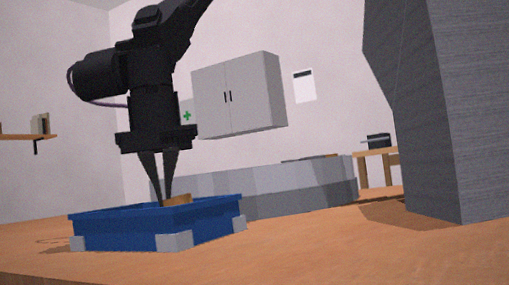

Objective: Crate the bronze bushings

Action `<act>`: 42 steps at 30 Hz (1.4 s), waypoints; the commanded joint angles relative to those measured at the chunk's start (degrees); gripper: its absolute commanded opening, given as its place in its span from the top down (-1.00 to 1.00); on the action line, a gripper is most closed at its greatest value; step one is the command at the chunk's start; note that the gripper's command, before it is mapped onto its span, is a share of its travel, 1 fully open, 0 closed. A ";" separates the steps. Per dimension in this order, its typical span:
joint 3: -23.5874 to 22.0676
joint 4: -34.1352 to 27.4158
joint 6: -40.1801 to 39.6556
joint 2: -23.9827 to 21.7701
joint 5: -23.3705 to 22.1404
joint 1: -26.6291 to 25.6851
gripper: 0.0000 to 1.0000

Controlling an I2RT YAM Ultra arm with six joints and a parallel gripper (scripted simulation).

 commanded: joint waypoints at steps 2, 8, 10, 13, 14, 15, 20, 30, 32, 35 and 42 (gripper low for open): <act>1.33 0.05 -0.59 -0.11 0.59 1.62 1.00; 1.33 0.05 -0.57 -0.11 0.59 1.62 1.00; 1.33 0.05 -0.57 -0.11 0.59 1.62 1.00; 1.33 0.05 -0.57 -0.11 0.59 1.62 1.00; 1.33 0.05 -0.57 -0.11 0.59 1.62 1.00; 1.33 0.05 -0.57 -0.11 0.59 1.62 1.00; 1.33 0.05 -0.57 -0.11 0.59 1.62 1.00; -0.79 1.07 -0.78 -0.31 0.56 1.43 1.00; -1.62 1.72 -1.16 -0.80 0.46 0.80 1.00; -2.14 2.46 -1.56 -1.25 0.41 0.67 1.00; -0.58 2.00 -1.62 -1.32 0.45 0.84 1.00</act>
